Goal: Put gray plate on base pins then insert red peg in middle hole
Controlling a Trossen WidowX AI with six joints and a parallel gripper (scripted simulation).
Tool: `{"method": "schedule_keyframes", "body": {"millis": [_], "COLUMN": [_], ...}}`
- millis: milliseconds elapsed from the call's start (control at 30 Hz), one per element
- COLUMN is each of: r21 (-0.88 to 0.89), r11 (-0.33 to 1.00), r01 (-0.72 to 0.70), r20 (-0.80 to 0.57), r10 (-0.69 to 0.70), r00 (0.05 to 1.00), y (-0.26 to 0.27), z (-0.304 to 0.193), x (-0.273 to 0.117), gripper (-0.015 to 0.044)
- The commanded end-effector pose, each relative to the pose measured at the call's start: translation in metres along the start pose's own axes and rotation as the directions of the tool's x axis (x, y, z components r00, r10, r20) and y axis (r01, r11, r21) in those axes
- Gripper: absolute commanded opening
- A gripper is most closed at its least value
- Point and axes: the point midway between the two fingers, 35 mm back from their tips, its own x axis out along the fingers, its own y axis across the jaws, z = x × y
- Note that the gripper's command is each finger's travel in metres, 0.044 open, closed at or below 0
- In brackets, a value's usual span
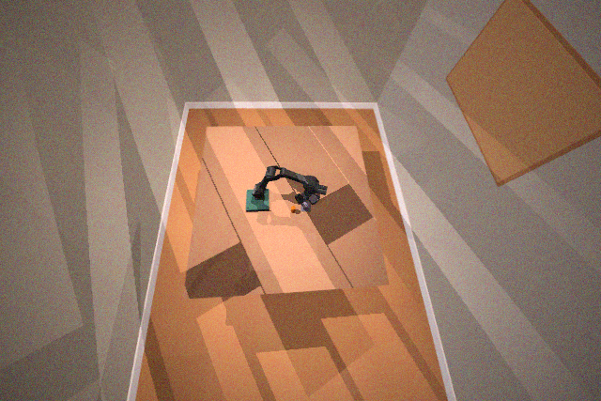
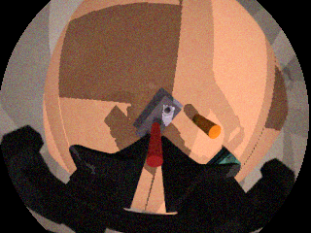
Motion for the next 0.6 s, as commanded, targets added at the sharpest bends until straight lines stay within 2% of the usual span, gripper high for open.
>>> {"method": "schedule_keyframes", "body": {"millis": [0, 567], "r21": [0.001, 0.0], "r11": [1.0, 1.0], "r01": [0.001, 0.0], "r20": [0.004, 0.001], "r10": [-0.001, 0.0], "r00": [1.0, 1.0], "y": [-0.0005, -0.0001], "z": [0.0001, 0.0001], "x": [-0.0009, 0.0025], "gripper": [0.0, 0.0]}}
